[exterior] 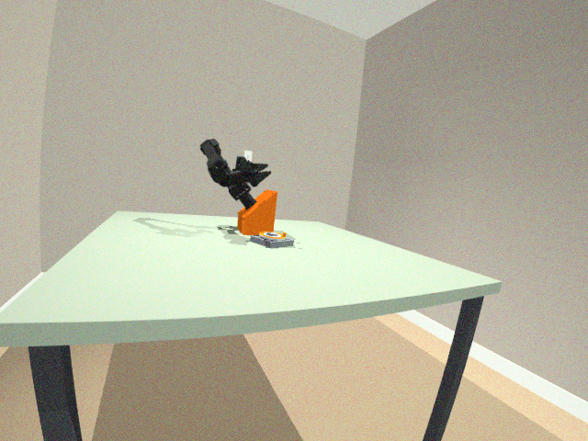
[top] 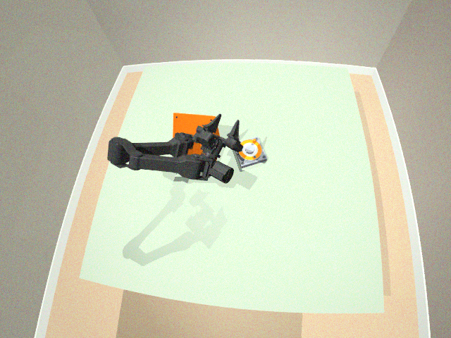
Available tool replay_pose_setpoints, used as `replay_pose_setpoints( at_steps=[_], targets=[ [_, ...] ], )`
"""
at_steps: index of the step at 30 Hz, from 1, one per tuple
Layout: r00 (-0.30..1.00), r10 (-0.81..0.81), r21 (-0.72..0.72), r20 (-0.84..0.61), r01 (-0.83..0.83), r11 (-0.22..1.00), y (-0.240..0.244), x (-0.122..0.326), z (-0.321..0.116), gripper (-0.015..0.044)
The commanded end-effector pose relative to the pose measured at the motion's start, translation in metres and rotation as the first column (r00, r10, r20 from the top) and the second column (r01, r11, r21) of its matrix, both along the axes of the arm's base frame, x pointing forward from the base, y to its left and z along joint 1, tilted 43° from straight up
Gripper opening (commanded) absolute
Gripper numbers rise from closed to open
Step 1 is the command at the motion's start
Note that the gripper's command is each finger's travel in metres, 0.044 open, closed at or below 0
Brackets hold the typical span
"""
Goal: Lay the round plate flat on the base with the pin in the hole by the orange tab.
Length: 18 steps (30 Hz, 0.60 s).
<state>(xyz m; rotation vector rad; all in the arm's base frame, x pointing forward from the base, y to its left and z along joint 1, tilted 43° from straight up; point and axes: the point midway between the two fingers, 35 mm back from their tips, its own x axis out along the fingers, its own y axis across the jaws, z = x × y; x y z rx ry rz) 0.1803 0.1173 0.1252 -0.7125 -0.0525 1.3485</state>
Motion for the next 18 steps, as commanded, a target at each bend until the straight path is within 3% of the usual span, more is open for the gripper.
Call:
replay_pose_setpoints(
  at_steps=[1, 4, 8, 11, 15, 18],
  targets=[
    [1.0, -0.005, -0.007, -0.019, 0.005, 1.0, 0.0, 0.001, -0.001, 0.0374],
    [0.959, -0.099, -0.117, -0.265, 0.07, 0.991, -0.002, 0.014, -0.02, 0.0295],
    [0.759, -0.349, -0.369, -0.549, 0.154, 0.916, -0.008, 0.032, -0.054, 0.019],
    [0.661, -0.454, -0.466, -0.597, 0.174, 0.867, -0.01, 0.038, -0.067, 0.0111],
    [0.382, -0.735, -0.725, -0.56, 0.204, 0.658, -0.018, 0.052, -0.1, 0.0006],
    [0.273, -0.835, -0.817, -0.478, 0.21, 0.537, -0.021, 0.058, -0.113, 0.0]
  ],
)
